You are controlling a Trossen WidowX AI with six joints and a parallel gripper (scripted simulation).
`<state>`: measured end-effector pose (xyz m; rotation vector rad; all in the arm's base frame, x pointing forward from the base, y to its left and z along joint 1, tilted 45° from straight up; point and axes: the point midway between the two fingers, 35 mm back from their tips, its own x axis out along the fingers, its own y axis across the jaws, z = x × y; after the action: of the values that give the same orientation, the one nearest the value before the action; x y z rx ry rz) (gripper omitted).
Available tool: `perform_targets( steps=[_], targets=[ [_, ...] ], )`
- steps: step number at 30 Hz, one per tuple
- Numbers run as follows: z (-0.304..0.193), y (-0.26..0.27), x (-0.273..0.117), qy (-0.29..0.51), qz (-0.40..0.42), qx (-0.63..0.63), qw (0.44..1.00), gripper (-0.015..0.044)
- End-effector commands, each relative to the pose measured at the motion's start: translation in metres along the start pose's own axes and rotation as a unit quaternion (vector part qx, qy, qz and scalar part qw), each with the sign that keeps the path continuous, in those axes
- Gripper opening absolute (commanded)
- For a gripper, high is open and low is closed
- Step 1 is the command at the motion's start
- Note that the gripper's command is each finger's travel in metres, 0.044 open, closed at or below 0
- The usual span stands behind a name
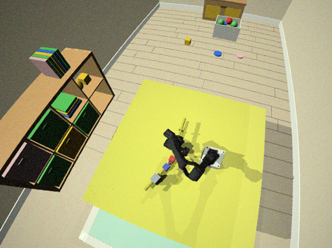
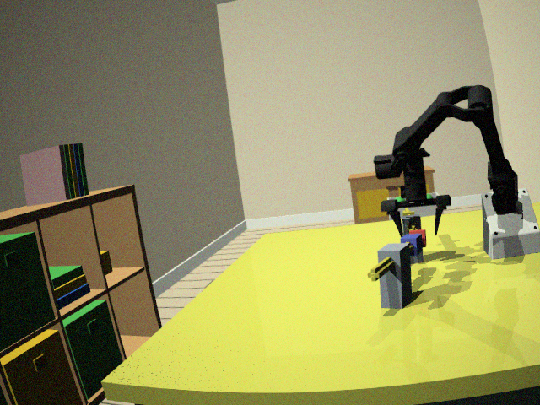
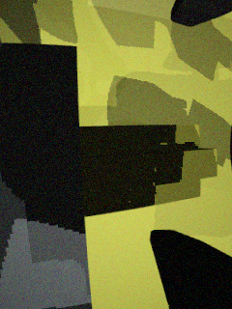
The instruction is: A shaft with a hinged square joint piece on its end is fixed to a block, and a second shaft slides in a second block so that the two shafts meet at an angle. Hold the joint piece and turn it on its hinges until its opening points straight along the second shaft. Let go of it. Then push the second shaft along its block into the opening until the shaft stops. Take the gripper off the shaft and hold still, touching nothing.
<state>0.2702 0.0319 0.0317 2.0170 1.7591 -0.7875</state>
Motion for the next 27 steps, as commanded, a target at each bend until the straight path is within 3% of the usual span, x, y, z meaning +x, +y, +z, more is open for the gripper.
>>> perform_targets(
  steps=[1,8,27],
  targets=[
    [-0.018,0.001,0.003,0.002,0.001,-0.003,1.0,0.044],
    [-0.053,-0.002,0.007,0.006,0.0,-0.003,1.0,0.044],
    [-0.055,-0.002,0.034,0.006,0.0,-0.003,1.0,0.044]
  ],
)
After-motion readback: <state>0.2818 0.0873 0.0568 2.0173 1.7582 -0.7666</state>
